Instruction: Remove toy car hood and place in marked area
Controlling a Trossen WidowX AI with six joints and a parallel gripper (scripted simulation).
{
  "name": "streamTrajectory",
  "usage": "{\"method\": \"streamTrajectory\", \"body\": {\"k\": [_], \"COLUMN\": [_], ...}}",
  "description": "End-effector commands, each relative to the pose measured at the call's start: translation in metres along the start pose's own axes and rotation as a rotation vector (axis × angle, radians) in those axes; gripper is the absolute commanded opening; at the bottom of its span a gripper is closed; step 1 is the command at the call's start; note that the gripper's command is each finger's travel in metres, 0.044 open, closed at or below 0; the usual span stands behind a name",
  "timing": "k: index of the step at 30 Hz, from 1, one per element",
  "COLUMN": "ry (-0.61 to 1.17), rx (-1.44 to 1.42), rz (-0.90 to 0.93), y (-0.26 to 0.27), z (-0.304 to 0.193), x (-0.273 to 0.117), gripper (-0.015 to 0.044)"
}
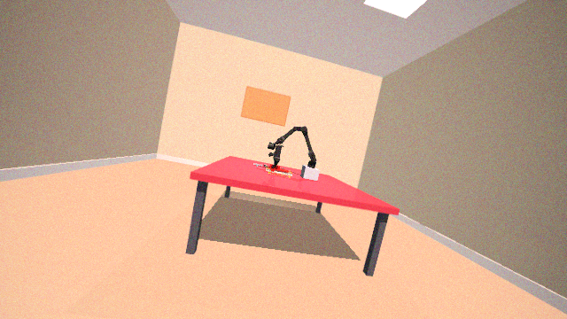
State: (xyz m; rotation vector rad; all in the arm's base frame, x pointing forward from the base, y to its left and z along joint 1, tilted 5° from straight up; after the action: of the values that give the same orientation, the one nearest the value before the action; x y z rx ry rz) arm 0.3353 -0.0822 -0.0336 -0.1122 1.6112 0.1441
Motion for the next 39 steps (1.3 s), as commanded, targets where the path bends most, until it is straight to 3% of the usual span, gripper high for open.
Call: {"method": "streamTrajectory", "body": {"k": [1, 3, 39], "ry": [0.0, 0.0, 0.0], "rx": [0.0, 0.0, 0.0], "rz": [-0.001, -0.001, 0.0], "y": [0.0, 0.0, -0.001], "z": [0.0, 0.0, 0.001], "x": [-0.003, -0.004, -0.037], "gripper": [0.0032, 0.0, 0.0]}}
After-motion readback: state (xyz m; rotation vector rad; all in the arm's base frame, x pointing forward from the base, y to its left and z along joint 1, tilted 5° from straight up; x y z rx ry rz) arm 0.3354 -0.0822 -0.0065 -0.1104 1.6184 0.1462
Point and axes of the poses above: the point midway between the two fingers, 35 mm back from their tips, its own x axis out along the fingers, its own y axis across the jaws, z = x × y, the point moved 2 cm from there along -x, back along the fingers, and after that the axes turned 12 degrees about -x, right-handed, at the moved point
